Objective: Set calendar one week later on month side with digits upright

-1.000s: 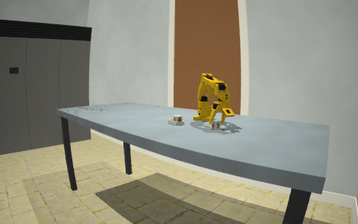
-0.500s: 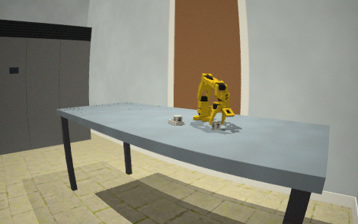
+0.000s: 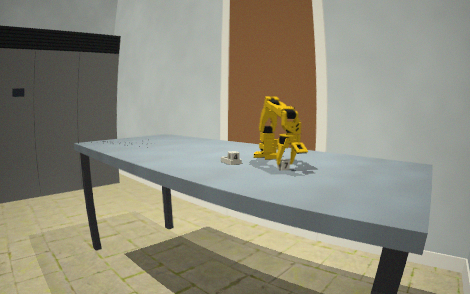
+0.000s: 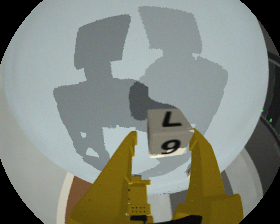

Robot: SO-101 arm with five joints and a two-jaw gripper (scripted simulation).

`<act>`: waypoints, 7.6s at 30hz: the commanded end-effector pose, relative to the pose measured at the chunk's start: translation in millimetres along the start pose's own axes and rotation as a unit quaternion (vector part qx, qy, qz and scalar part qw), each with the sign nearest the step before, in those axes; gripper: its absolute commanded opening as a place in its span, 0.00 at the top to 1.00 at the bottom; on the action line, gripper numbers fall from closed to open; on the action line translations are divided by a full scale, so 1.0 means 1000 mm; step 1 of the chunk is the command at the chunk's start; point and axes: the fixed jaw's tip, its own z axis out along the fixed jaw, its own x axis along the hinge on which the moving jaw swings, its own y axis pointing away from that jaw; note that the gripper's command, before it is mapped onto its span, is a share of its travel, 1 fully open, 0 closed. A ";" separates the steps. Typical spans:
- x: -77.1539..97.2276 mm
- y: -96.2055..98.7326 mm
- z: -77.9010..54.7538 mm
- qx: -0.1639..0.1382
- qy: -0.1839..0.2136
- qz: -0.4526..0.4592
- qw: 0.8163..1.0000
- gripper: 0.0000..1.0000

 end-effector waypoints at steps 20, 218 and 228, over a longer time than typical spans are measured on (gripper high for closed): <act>-0.004 -0.008 -0.004 0.002 -0.015 0.000 1.000 0.83; -0.010 -0.011 -0.044 0.035 -0.567 0.067 0.820 1.00; -0.010 -0.011 -0.044 0.035 -0.567 0.067 0.820 1.00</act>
